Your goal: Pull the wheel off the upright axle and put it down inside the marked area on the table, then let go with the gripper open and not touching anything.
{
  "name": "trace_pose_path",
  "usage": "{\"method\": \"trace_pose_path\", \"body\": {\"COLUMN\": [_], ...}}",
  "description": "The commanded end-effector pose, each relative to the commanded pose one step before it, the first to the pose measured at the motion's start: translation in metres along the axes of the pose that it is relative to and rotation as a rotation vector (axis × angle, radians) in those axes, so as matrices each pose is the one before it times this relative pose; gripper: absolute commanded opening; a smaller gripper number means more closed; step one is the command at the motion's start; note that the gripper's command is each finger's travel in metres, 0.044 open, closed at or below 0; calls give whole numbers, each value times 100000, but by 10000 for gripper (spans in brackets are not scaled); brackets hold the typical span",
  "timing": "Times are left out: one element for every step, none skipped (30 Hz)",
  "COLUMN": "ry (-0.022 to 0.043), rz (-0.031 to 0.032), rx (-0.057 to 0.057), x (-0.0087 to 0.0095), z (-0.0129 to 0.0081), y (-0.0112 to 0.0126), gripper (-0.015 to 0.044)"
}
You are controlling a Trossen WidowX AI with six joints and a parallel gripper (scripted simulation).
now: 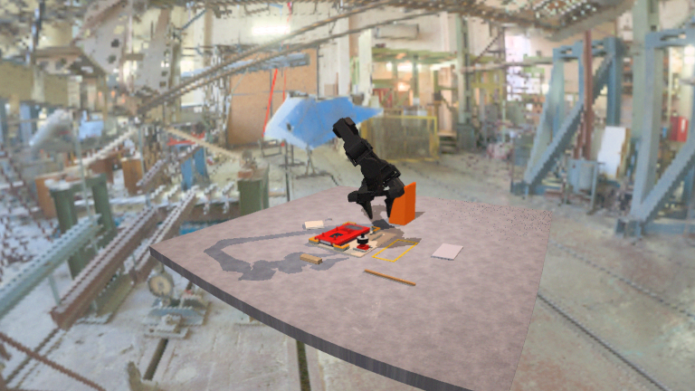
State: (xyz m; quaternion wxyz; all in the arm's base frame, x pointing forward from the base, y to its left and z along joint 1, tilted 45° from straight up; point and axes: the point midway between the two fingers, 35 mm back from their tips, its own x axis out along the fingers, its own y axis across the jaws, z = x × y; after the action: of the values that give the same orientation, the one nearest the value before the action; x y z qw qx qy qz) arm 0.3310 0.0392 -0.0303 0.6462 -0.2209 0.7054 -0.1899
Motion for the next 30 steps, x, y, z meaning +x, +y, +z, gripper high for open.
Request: {"method": "trace_pose_path", "body": {"ry": [-2506, -428, -147, 0, 0, 0, 0, 0, 0, 0, 2, -3, -5, -8, -10, -10, -10, -9, -8, -5, -2, 1, 5, 9, 10, 7, 3, 0, 0, 0], "rz": [-15671, -1733, -577, 0, 0, 0, 0, 0, 0, 0, -1, 8, 14, 18, 19, 15, 8, -3, -16, -29, -43, -57, -71, -84, -77, -52, -18, 0, 0, 0], "rx": [13667, 1468, 487, 0, 0, 0, 0, 0, 0, 0, -2, -1, -2, -3, -3, -3, -2, -1, 1, 2, 4, 5, 6, 8, 7, 6, 2, 0, 0, 0], "x": [-534, -24, -6, 0, 0, 0, 0, 0, 0, 0, 0, 115, 213, 316, 426, 489, 555, 610, 639, 648, 648, 646, 644, 637, 497, 301, 101, 0, 0, 0], "z": [2644, 343, 116, 0, 0, 0, 0, 0, 0, 0, -41, 10, 18, 24, 28, 26, 21, 13, 4, -6, -15, -22, -27, -28, -15, 9, 3, 0, 0, 0], "y": [-3785, -404, -134, 0, 0, 0, 0, 0, 0, 0, -19, 4, 7, 9, 10, 8, 4, -1, -8, -16, -24, -33, -43, -54, -53, -44, -15, 0, 0, 0], "gripper": [300, 300, 300, 300, 300, 300, 300, 300, 300, 300, 300, 300, 300, 300, 300, 300, 300, 300, 300, 300, 300, 300, 300, 300, 300, 300, 300, 300, 300, 300]}}
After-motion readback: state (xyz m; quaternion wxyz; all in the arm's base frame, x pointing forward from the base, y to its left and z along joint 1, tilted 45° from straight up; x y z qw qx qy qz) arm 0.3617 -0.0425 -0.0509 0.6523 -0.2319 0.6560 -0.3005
